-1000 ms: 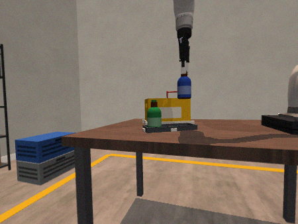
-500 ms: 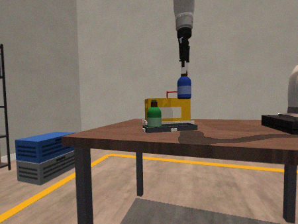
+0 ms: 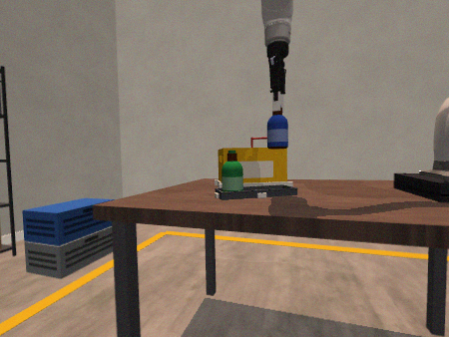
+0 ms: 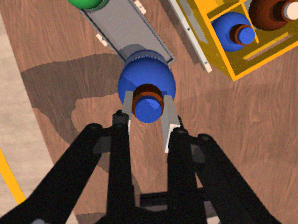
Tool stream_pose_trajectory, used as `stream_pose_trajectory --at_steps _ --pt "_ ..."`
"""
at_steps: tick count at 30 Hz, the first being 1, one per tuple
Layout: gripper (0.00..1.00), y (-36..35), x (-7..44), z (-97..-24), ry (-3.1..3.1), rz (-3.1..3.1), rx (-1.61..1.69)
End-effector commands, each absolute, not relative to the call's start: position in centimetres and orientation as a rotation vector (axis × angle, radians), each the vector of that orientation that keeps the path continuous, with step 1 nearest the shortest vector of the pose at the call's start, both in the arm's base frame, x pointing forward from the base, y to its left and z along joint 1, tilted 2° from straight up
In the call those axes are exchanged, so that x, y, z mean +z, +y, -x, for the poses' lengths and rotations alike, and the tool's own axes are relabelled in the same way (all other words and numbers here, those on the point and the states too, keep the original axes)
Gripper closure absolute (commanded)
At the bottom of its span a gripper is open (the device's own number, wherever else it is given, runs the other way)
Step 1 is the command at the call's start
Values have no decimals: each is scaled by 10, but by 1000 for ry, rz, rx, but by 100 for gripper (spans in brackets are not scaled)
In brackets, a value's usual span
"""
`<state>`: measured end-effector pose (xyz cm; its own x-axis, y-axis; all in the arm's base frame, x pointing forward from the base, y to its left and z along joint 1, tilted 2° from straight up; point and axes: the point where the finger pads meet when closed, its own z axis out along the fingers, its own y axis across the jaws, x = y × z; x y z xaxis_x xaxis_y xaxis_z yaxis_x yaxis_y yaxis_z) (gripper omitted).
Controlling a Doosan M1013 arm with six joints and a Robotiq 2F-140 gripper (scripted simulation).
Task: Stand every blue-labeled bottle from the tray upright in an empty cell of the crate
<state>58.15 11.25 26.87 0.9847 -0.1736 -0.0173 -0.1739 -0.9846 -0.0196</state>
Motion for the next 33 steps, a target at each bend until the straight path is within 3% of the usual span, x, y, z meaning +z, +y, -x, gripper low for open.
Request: stream_pose_trajectory --at_steps 1,33 --pt "100 112 269 -581 272 3108 24" --pt "100 112 287 -582 272 3108 24"
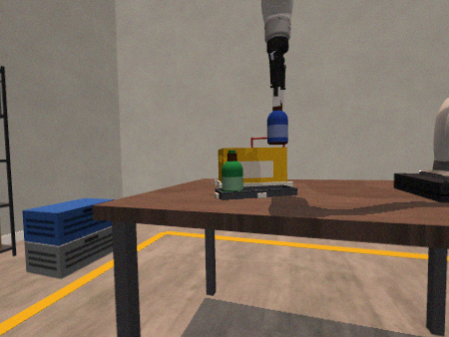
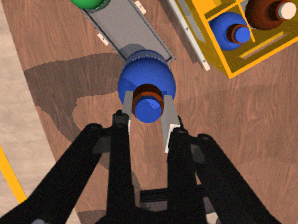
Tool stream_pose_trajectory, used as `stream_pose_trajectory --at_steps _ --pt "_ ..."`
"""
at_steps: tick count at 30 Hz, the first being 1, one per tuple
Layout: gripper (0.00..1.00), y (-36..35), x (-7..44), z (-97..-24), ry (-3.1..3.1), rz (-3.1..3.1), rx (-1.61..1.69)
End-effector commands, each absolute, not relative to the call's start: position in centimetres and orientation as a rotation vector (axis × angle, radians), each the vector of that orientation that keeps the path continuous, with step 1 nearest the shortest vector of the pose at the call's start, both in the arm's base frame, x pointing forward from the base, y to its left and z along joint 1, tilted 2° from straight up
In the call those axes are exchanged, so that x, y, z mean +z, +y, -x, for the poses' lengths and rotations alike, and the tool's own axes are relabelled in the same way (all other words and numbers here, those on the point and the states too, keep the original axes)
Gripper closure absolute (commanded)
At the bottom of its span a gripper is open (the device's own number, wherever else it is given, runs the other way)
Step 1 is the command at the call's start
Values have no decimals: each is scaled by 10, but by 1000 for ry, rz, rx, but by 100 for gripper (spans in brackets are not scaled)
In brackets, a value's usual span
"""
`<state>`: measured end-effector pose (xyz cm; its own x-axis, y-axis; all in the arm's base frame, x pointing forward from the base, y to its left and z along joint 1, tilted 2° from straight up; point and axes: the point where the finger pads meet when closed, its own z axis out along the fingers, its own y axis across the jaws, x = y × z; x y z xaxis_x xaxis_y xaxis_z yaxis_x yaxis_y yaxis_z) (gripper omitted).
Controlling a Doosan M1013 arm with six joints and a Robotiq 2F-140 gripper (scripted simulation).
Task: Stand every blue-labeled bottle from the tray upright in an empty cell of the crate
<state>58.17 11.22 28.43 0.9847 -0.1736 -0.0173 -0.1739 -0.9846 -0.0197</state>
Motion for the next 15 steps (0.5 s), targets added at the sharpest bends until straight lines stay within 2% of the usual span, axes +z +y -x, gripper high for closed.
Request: stream_pose_trajectory --at_steps 1,15 --pt "100 112 288 -582 272 3108 24" --pt "100 112 291 -582 272 3108 24"
